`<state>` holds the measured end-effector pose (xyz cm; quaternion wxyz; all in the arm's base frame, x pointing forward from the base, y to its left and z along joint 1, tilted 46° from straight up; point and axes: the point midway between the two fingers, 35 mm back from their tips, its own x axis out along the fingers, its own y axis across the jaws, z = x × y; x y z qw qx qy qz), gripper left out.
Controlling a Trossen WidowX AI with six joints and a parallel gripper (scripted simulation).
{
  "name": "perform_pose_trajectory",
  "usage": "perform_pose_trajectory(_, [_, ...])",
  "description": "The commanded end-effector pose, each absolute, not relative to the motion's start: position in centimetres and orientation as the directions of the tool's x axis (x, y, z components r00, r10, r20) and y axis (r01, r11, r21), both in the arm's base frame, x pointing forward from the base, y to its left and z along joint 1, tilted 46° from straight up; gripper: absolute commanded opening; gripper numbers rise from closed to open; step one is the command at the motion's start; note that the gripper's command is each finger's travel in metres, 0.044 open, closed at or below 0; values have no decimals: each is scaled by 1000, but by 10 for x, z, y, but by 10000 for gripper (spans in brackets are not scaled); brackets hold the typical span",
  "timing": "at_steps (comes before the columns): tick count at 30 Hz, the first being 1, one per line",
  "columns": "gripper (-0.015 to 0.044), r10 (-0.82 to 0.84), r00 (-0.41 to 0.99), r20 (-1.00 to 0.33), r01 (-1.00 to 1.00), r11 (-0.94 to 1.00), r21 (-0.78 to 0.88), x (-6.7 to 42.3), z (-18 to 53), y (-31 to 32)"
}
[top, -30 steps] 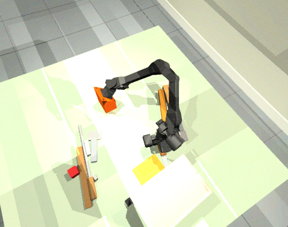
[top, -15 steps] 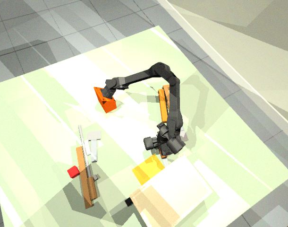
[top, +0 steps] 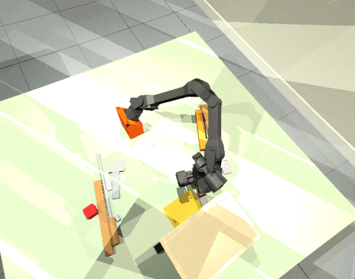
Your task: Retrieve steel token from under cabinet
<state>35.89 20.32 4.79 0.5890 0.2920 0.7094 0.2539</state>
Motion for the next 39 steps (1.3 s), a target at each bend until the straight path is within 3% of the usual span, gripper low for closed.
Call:
perform_pose_trajectory(1, [0,710,-135,-691,120,704,700,358,41,198])
perform_pose_trajectory(39, [0,709,-136,-692,120,705,698,353,13,170])
